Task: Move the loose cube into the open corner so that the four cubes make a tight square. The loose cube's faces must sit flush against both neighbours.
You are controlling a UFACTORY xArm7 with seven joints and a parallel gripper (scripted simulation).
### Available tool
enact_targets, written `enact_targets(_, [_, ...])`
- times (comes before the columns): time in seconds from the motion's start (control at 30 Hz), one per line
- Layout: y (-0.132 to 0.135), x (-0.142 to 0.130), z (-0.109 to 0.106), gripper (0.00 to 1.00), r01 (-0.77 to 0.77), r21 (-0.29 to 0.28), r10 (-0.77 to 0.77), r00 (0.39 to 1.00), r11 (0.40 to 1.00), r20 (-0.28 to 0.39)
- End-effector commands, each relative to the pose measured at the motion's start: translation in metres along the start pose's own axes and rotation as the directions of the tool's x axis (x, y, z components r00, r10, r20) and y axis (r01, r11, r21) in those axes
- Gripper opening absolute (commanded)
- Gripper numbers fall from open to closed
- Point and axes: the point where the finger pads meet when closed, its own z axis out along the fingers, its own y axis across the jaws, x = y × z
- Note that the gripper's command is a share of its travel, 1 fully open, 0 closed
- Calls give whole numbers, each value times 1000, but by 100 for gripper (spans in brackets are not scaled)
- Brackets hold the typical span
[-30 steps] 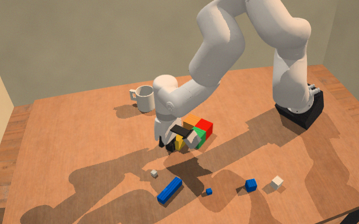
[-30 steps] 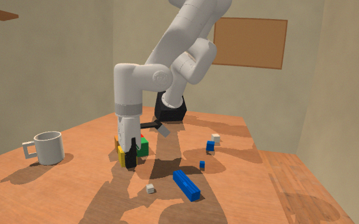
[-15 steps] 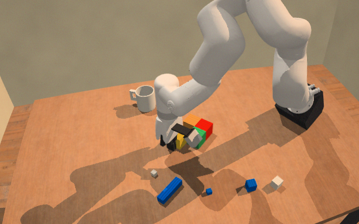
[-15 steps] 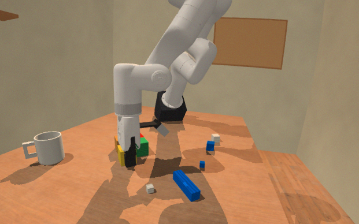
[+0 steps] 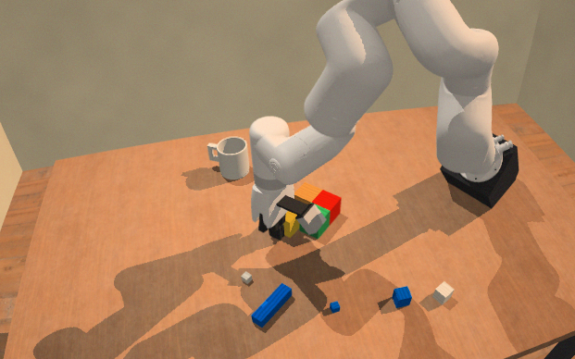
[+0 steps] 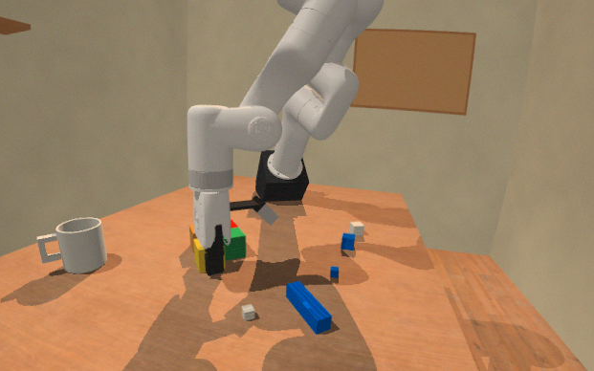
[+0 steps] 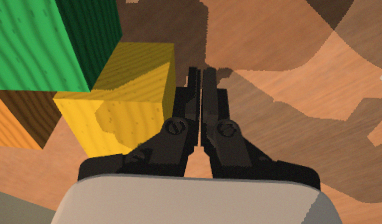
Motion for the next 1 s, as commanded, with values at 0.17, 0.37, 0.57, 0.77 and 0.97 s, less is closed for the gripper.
enact_targets(0.17, [-4, -1, -1, 0, 0, -1, 0, 1000, 1000, 3])
enact_targets(0.37, [-8, -1, -1, 0, 0, -1, 0, 1000, 1000, 3])
enact_targets(0.57, [-12, -1, -1, 0, 0, -1, 0, 1000, 1000, 3])
enact_targets(0.77, [-14, -1, -1, 0, 0, -1, 0, 1000, 1000, 3])
enact_targets(0.97, [-17, -1, -1, 0, 0, -1, 0, 1000, 1000, 3])
